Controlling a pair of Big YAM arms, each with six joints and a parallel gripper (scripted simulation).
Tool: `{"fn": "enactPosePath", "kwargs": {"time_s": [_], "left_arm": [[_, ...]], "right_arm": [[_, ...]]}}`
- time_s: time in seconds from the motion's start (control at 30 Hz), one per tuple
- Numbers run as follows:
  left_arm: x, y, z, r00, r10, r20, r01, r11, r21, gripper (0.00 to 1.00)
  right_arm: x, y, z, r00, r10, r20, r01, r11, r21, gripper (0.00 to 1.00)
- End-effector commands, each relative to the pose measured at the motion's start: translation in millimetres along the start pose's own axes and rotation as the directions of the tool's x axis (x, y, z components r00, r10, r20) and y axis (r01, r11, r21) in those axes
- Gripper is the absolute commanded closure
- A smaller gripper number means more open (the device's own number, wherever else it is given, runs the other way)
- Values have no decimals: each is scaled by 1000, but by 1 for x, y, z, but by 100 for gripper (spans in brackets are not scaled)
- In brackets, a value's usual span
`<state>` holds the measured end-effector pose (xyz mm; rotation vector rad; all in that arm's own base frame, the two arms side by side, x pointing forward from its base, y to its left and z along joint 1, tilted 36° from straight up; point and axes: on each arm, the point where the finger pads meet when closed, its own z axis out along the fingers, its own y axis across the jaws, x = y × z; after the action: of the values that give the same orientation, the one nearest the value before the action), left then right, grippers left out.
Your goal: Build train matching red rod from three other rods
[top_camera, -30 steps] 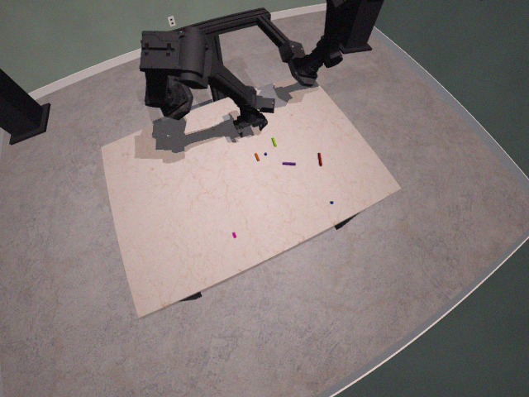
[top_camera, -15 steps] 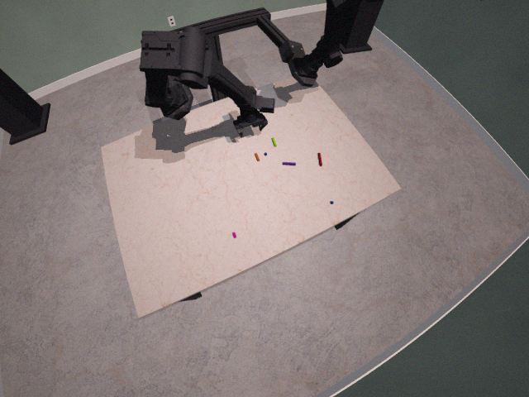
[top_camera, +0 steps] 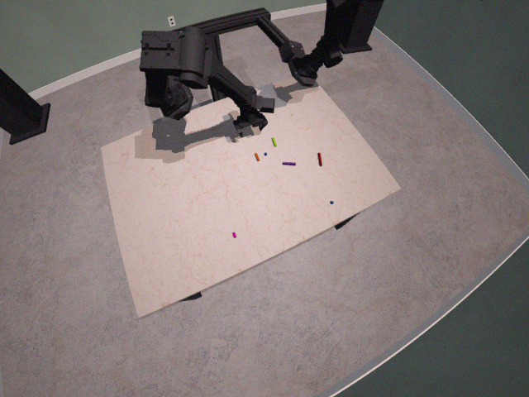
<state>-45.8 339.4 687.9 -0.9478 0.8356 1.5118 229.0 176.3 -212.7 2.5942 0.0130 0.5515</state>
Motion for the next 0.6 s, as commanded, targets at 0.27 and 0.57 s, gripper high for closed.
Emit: {"fn": "enactPosePath", "kwargs": {"time_s": [0.27, 0.57], "left_arm": [[0, 5, -3, 1000, -4, -7, 4, 1000, -12, 0], [0, 5, -3, 1000, -4, -7, 4, 1000, -12, 0]], "right_arm": [[-1, -14, -1, 999, -40, -5, 40, 999, 4, 0], [-2, -89, -2, 999, -34, -8, 34, 999, 27, 0]]}}
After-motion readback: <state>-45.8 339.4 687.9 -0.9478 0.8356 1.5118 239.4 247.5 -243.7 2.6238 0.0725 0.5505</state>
